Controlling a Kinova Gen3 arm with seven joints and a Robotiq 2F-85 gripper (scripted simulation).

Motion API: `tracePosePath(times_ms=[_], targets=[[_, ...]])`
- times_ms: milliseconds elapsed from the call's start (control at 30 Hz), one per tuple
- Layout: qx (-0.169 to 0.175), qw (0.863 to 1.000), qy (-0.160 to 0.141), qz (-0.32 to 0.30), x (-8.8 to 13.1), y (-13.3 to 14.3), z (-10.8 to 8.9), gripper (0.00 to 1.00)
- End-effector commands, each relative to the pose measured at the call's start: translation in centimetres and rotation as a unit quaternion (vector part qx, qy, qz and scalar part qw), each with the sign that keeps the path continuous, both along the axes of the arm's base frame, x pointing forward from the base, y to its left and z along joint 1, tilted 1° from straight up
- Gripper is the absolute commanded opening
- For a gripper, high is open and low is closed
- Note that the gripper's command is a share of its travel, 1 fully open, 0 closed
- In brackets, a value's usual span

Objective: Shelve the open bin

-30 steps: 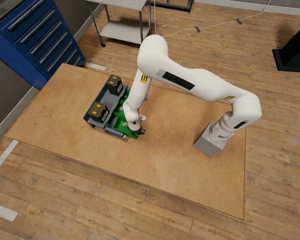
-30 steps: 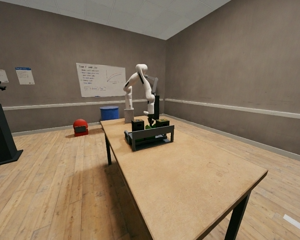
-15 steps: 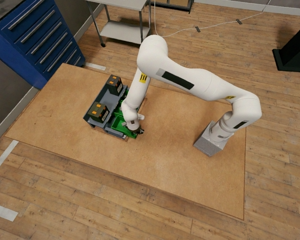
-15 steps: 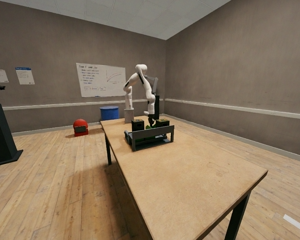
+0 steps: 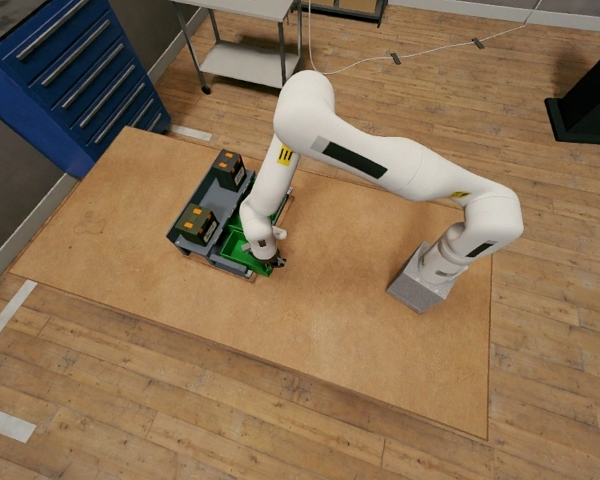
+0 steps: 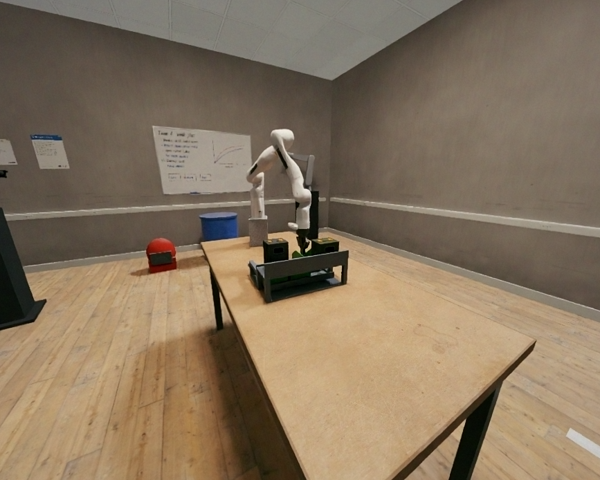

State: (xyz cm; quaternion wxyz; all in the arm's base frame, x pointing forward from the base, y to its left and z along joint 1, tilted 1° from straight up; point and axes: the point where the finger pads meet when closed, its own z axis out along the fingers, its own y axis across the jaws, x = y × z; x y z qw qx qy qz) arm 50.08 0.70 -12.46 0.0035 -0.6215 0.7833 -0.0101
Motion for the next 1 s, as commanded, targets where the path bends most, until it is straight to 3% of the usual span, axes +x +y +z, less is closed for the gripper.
tracePosePath(times_ms=[0, 967], targets=[[0.0, 1.0, -0.002, 0.0, 0.3, 0.0, 0.2, 0.1], [0.0, 1.0, -0.002, 0.0, 1.5, -0.3, 0.1, 0.1]])
